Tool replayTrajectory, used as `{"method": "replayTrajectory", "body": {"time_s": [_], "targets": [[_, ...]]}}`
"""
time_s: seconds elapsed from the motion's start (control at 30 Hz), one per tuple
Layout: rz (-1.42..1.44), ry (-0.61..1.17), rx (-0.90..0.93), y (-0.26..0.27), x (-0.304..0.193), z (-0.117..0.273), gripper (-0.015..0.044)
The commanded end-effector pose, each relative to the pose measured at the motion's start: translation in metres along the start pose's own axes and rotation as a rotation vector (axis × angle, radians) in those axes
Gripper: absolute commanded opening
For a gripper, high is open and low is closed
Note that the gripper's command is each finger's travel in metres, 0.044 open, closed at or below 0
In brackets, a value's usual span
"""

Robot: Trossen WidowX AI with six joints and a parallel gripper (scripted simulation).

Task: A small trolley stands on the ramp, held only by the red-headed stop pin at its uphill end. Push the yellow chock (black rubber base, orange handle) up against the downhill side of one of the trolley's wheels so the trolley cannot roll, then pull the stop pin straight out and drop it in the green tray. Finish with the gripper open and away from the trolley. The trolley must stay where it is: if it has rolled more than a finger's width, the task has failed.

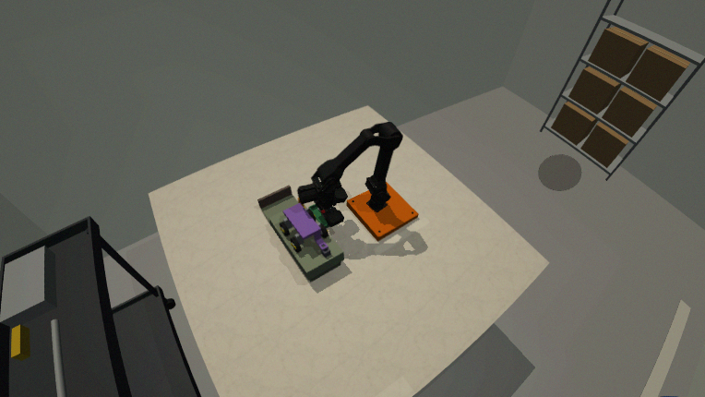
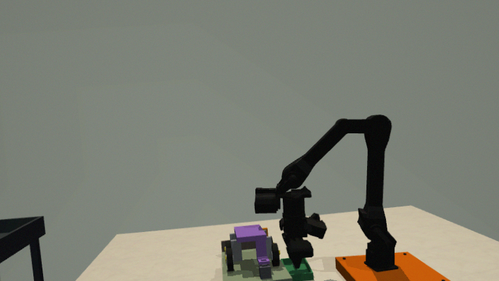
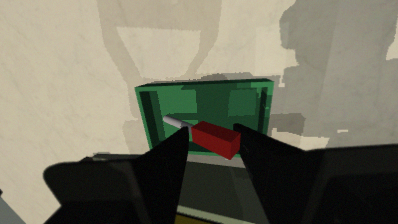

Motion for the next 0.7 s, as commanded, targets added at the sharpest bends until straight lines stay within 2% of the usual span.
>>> {"method": "replayTrajectory", "body": {"time_s": [0.0, 0.2, 0.43, 0.67], "targets": [[-0.004, -0.005, 0.003, -0.001, 0.002, -0.002, 0.0190], [0.000, 0.000, 0.000, 0.000, 0.000, 0.000, 0.0340], [0.000, 0.000, 0.000, 0.000, 0.000, 0.001, 0.0340], [-0.004, -0.005, 0.003, 0.003, 0.004, 0.026, 0.0340]]}}
Point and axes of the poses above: the point midway between the two fingers, 35 mm back from their tips, its own z axis back along the fingers, its own y axis across the jaws, x = y × z, the point moved 4 cm from there along z, back along the fingers, and after that the axes turned 15 degrees about z, right-handed, at the moved point
